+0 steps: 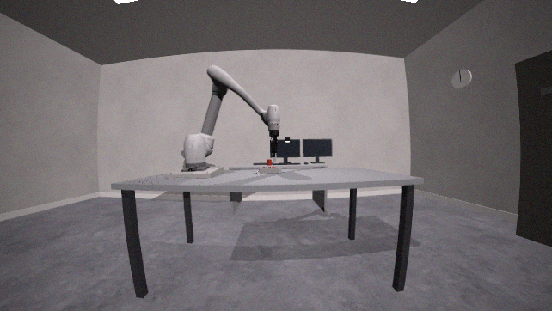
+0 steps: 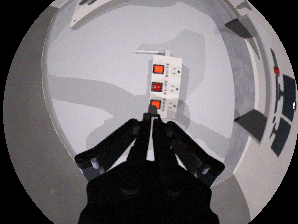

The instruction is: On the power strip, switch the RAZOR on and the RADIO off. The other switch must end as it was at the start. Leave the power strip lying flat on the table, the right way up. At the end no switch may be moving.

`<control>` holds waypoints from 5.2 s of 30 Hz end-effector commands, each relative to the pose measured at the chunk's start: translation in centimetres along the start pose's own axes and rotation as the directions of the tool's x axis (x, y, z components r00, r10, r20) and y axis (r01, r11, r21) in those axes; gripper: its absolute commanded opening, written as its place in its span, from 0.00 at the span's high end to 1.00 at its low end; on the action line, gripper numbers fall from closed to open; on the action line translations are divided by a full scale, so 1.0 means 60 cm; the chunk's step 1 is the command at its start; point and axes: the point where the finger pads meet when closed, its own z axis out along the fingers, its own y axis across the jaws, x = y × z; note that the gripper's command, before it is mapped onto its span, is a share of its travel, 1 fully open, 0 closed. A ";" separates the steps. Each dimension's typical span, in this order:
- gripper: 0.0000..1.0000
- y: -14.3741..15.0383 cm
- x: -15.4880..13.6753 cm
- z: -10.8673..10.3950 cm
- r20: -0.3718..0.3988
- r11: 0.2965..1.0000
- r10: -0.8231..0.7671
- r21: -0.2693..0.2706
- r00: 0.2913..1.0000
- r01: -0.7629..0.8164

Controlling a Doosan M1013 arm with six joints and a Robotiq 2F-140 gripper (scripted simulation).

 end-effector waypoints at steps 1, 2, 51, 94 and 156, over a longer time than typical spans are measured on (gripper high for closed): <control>1.00 0.000 0.000 0.002 0.000 1.000 0.000 0.000 1.000 0.000; 1.00 0.000 0.000 0.004 0.000 1.000 0.000 0.000 1.000 0.000; 1.00 0.000 0.000 0.070 0.000 1.000 0.000 0.000 1.000 0.000; 1.00 0.000 0.000 0.070 0.000 1.000 0.000 0.000 1.000 0.000; 1.00 0.000 0.000 0.059 0.000 1.000 0.000 0.000 1.000 0.000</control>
